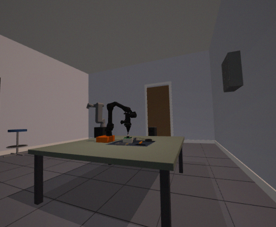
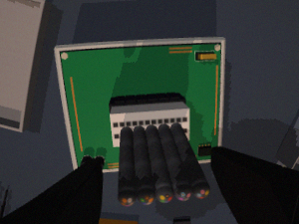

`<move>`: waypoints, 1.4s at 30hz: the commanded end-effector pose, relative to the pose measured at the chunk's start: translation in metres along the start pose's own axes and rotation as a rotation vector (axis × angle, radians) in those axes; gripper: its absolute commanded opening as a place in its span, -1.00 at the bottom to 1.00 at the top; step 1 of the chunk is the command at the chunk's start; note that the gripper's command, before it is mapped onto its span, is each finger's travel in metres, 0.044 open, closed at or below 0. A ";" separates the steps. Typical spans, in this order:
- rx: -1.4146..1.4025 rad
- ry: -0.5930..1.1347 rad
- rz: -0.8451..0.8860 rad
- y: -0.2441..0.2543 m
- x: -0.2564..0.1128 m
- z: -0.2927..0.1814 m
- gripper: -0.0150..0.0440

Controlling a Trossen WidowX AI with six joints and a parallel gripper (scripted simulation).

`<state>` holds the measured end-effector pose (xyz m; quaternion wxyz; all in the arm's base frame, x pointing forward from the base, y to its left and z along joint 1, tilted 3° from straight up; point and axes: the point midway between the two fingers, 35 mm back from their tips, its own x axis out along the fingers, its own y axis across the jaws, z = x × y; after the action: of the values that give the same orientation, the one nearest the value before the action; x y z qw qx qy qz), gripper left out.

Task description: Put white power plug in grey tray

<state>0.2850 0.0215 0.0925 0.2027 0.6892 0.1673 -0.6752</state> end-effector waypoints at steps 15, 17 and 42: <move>0.003 -0.006 -0.003 0.000 0.016 0.001 0.00; 0.003 -0.006 -0.003 0.000 0.016 0.001 -0.18; 0.002 -0.005 0.083 -0.008 0.002 0.001 -0.49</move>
<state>0.2841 0.0231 0.0802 0.2158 0.6863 0.1486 -0.6785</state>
